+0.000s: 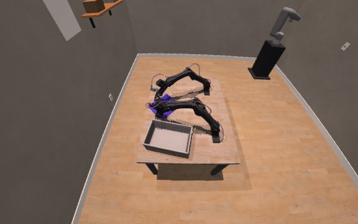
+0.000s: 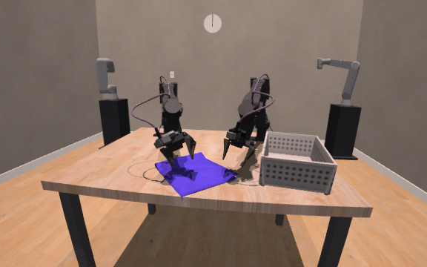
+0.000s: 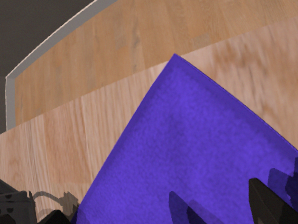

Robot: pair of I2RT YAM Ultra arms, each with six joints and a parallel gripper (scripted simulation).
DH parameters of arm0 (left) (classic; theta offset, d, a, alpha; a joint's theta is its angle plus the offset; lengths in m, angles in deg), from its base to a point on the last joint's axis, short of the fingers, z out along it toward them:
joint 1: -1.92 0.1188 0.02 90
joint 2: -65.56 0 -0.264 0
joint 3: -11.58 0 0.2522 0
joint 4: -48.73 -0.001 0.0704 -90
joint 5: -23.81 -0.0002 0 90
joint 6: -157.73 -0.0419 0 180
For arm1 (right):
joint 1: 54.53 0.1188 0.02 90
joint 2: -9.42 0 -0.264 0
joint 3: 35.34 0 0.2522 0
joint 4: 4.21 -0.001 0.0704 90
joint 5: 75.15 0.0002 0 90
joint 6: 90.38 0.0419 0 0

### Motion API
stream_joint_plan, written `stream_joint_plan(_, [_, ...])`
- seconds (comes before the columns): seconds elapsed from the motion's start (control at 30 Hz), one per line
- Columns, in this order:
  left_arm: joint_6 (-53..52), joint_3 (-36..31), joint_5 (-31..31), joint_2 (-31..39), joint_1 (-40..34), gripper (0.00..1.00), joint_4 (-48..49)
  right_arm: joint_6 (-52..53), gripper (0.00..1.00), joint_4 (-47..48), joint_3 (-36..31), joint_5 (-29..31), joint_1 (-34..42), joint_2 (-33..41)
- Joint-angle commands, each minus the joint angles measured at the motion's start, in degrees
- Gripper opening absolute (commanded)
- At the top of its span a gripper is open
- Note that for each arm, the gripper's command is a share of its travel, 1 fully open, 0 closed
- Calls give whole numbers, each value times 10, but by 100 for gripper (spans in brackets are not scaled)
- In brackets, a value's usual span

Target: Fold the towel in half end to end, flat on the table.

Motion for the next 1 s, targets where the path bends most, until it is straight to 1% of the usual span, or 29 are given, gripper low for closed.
stream_joint_plan(0.0, [-4, 16, -7, 23, 6, 78, 12, -5, 84, -1, 10, -3, 3, 20])
stream_joint_plan(0.53, [-4, 16, -7, 23, 6, 78, 12, -5, 84, -1, 10, -3, 3, 20])
stream_joint_plan(0.57, [-4, -10, -7, 29, 6, 78, -4, -5, 84, -4, -16, -3, 2, 28])
stream_joint_plan(0.73, [-6, -38, -8, 70, 8, 78, -21, -6, 84, -7, -60, -4, 0, 76])
stream_joint_plan(0.8, [-6, -38, -8, 70, 8, 78, -21, -6, 84, -7, -60, -4, 0, 76])
stream_joint_plan(0.83, [-6, -45, -8, 81, 8, 78, -24, -6, 84, 2, -72, -3, -1, 89])
stream_joint_plan(0.97, [-6, -63, -8, 114, 9, 78, -39, -6, 84, -21, -99, -5, -3, 124])
